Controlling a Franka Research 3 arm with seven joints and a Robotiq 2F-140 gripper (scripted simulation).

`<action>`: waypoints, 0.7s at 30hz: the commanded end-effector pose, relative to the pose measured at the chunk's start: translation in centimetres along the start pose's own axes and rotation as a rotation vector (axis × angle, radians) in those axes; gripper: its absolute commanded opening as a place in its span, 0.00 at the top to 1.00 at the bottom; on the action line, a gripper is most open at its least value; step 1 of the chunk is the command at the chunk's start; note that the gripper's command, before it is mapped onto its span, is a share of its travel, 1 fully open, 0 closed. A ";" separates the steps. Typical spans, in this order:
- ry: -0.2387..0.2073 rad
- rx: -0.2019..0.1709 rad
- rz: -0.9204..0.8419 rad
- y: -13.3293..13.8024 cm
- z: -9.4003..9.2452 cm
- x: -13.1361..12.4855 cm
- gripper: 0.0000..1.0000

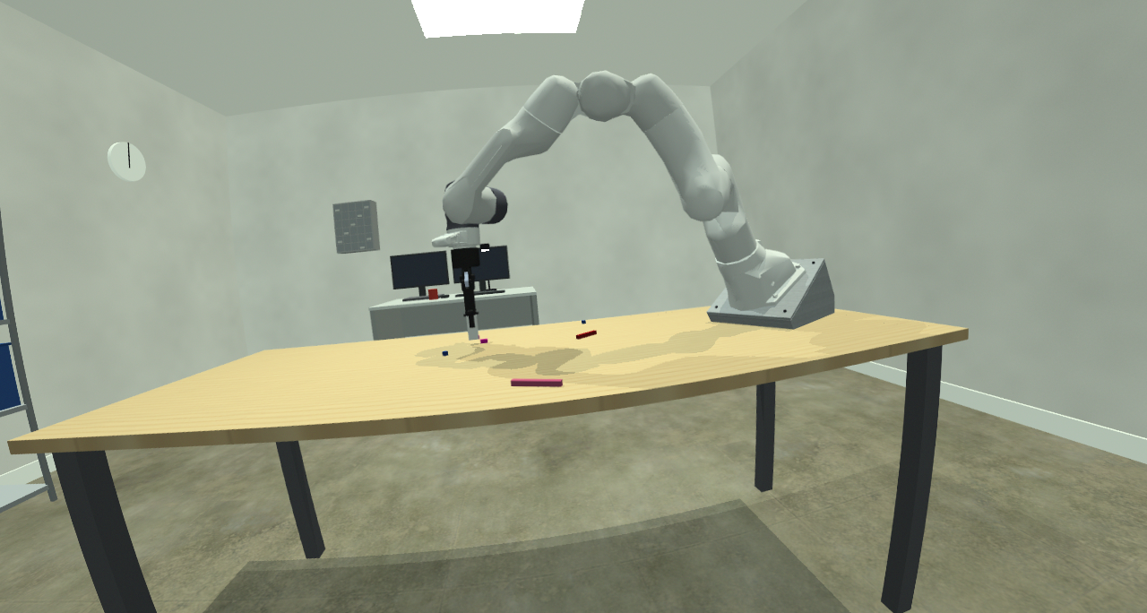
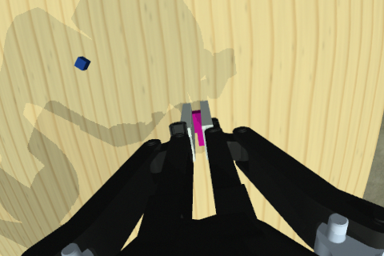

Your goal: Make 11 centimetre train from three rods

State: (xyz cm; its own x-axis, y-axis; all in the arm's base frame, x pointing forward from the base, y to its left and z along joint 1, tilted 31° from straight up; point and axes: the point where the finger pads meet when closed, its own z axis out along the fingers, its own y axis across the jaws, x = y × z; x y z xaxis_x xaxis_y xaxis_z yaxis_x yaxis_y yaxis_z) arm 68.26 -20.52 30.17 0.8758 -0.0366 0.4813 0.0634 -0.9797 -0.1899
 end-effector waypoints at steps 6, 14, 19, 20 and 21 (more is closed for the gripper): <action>-0.001 -0.003 0.000 0.1 0.1 0.0 0.88; -0.001 -0.003 0.001 0.1 0.1 0.1 0.88; -0.001 -0.003 0.001 0.2 0.1 0.1 0.88; -0.001 -0.003 0.002 0.3 0.1 0.1 0.88; -0.001 -0.003 0.002 0.3 0.1 0.1 0.88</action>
